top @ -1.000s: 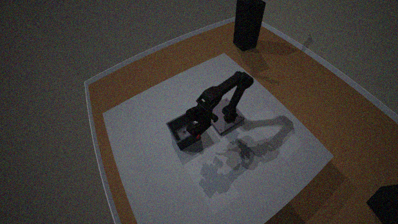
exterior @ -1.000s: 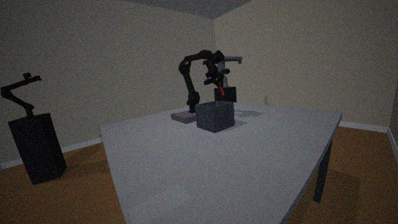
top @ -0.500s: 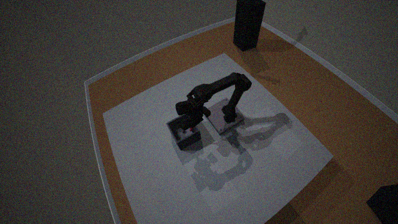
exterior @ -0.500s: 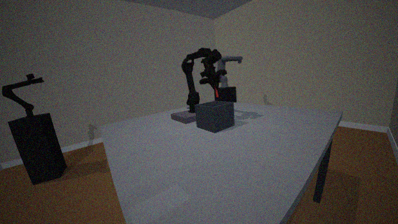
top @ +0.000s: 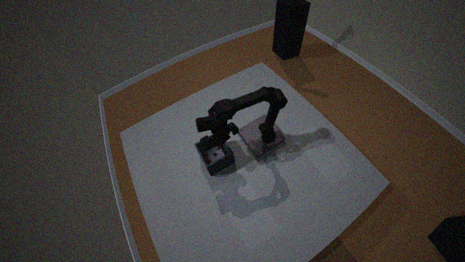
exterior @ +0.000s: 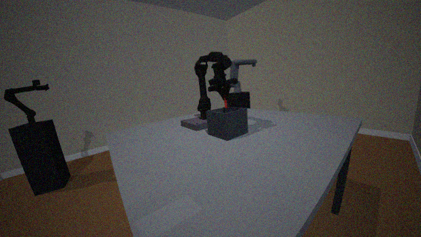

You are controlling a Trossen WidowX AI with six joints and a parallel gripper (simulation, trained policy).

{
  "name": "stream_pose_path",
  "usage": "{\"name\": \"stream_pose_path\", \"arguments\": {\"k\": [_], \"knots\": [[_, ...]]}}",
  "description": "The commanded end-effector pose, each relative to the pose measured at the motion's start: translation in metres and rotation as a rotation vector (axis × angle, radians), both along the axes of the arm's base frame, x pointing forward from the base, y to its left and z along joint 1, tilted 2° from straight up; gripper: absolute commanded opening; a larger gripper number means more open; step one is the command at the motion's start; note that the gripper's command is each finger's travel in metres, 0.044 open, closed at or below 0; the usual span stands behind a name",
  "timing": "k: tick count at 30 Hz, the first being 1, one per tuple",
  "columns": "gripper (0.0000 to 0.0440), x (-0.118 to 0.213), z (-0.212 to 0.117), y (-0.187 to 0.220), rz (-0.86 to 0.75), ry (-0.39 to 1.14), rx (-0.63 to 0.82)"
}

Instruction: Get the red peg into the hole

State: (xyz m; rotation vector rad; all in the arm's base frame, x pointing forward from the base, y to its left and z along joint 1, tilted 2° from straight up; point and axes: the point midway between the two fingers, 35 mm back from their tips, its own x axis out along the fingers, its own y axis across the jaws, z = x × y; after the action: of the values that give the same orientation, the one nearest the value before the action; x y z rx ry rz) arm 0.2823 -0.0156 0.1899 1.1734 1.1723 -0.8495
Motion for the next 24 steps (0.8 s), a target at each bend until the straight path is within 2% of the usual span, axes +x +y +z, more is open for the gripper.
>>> {"name": "stream_pose_path", "arguments": {"k": [1,19,24], "knots": [[0.0,0.006,-0.006,-0.007,0.003,0.013,0.007],[0.0011,0.027,-0.061,-0.021,0.03,0.084,0.063],[0.0001,0.033,-0.075,-0.022,0.046,0.092,0.076]]}}
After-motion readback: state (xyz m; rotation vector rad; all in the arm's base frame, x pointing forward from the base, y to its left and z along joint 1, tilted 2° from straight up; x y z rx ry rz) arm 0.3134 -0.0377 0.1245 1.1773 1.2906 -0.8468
